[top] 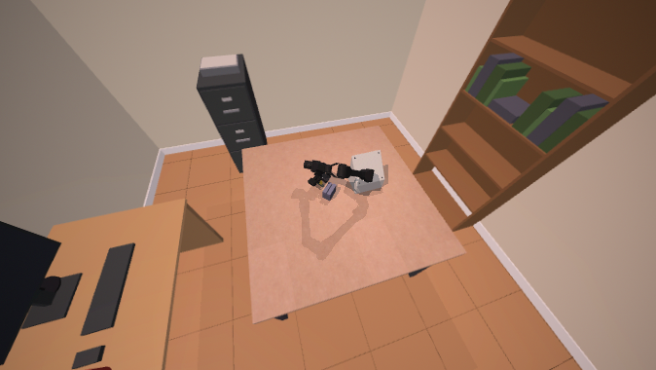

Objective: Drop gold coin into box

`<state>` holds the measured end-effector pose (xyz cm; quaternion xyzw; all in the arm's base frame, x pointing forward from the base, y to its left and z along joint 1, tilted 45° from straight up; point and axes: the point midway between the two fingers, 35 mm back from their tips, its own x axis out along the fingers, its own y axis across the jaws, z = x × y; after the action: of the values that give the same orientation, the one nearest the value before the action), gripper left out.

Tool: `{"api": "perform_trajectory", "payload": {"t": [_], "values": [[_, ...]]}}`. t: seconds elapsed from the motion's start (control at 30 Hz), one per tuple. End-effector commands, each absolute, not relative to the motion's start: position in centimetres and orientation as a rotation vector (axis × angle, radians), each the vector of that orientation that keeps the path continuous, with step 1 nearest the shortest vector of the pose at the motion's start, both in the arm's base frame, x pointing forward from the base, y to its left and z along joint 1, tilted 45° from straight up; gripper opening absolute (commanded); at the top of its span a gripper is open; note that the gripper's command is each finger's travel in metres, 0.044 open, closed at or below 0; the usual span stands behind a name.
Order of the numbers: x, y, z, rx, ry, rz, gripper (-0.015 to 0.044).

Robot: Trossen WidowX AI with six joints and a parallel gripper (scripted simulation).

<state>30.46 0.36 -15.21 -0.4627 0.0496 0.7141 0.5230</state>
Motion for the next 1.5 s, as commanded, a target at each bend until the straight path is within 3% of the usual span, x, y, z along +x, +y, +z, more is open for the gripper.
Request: {"api": "perform_trajectory", "payload": {"t": [0.0,1.47], "values": [[30.4,0.4,-15.2,-1.101,0.119,1.708,0.0],[30.7,-6.1,-8.7,-1.105,0.125,1.707,0.0]]}}
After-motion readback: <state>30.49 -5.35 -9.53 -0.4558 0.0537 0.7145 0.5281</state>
